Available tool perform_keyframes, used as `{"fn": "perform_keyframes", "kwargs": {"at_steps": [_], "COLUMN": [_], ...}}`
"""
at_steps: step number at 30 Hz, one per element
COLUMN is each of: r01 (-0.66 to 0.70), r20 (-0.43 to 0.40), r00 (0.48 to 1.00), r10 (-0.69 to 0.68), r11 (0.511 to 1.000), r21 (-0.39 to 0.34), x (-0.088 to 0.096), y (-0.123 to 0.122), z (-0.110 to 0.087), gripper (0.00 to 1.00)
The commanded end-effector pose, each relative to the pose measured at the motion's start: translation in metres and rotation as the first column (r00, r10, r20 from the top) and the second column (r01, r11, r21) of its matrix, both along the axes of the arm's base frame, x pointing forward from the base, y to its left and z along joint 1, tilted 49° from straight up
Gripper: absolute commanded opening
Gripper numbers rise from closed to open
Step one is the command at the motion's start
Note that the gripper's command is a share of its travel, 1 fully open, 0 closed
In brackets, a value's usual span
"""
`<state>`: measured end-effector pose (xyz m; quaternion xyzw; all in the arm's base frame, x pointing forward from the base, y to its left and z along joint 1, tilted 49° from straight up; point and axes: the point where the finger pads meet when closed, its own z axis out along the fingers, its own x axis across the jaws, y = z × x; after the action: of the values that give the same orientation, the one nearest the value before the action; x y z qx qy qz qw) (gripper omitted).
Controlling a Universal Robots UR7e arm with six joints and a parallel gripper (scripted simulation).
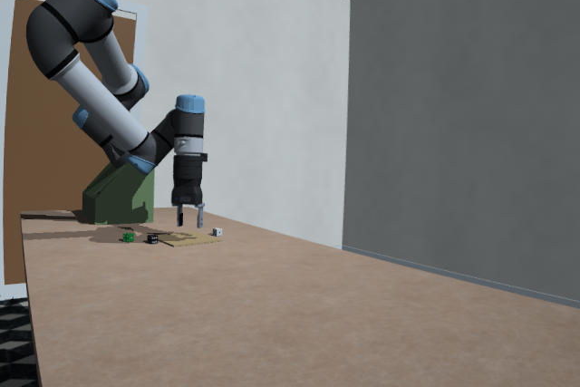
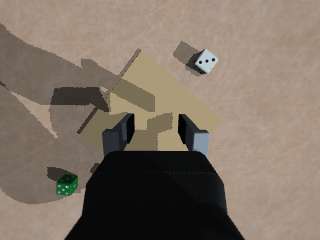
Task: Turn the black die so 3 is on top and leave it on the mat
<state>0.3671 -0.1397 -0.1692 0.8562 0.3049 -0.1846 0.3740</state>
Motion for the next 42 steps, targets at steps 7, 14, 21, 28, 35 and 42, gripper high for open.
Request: {"fn": "perform_keyframes", "kwargs": {"at_steps": [7,14,21,28,35,42], "r01": [0.002,0.002,0.002,0.002,0.002,0.002], "r20": [0.000,0.000,0.000,0.000,0.000,0.000], "r00": [1.000,1.000,1.000,1.000,1.000,1.000], "r10": [-0.002,-0.002,-0.002,-0.002,-0.002,-0.002], "r11": [1.000,1.000,1.000,1.000,1.000,1.000], "r21": [-0.002,-0.002,-0.002,-0.002,-0.002,-0.002], "x": [-0.004,-0.006,-0.006,-0.006,-0.006,-0.006], "y": [0.041,0.055,0.057,0.057,0.057,0.057], "z": [-0.046,-0.062,-0.064,-0.064,-0.064,-0.064], "gripper": [1.00,1.00,1.00,1.00,1.00,1.00]}}
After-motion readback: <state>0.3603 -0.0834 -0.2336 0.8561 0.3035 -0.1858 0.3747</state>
